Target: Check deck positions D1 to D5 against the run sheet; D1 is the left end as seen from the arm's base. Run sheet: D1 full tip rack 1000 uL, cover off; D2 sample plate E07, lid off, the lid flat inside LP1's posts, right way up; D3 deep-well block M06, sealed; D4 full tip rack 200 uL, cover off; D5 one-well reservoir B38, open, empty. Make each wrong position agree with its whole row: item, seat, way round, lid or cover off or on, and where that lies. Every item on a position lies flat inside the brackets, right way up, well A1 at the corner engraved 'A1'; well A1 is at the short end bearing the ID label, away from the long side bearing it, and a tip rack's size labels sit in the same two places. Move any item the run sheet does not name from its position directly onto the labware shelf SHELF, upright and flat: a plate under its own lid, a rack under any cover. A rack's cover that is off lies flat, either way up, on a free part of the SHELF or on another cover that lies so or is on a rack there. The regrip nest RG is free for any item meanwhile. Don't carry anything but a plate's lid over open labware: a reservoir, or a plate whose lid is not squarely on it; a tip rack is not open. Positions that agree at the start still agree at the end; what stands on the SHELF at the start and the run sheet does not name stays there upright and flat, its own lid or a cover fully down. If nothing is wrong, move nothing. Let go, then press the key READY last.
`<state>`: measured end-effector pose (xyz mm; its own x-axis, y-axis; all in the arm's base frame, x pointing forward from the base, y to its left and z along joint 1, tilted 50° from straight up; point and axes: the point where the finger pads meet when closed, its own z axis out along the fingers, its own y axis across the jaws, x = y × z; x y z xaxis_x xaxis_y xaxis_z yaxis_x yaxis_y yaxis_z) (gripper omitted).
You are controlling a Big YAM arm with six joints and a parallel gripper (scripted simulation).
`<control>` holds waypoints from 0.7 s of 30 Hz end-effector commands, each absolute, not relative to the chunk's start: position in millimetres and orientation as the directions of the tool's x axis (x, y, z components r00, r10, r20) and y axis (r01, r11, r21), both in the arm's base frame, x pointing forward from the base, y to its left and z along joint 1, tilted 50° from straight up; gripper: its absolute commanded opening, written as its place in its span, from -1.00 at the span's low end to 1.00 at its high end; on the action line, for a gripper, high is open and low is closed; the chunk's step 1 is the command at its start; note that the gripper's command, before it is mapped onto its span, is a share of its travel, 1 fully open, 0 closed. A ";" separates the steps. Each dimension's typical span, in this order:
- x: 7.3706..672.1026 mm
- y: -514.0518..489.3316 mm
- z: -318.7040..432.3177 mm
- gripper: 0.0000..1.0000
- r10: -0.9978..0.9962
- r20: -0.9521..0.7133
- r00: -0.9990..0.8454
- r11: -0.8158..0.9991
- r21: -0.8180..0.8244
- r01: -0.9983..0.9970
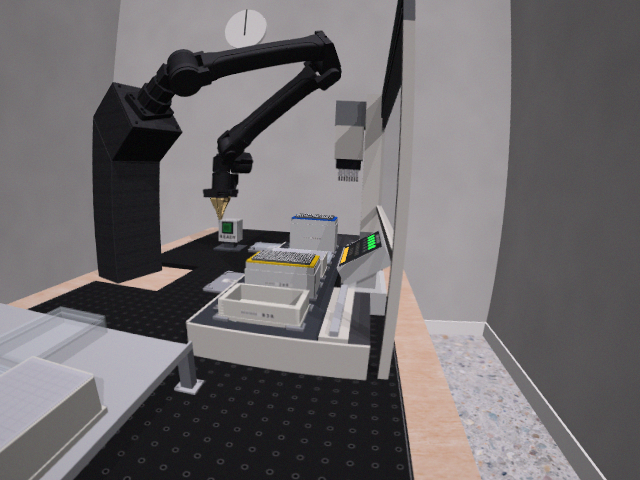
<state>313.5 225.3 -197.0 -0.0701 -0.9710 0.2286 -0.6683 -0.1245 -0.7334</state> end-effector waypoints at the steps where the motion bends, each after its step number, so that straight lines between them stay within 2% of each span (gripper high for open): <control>1: 318.0 222.4 -202.2 -1.00 -0.970 0.234 -0.063 -0.134 -0.731 -0.669; 21: 338.9 217.4 -221.4 -1.00 -0.970 0.235 -0.058 -0.137 -0.731 -0.668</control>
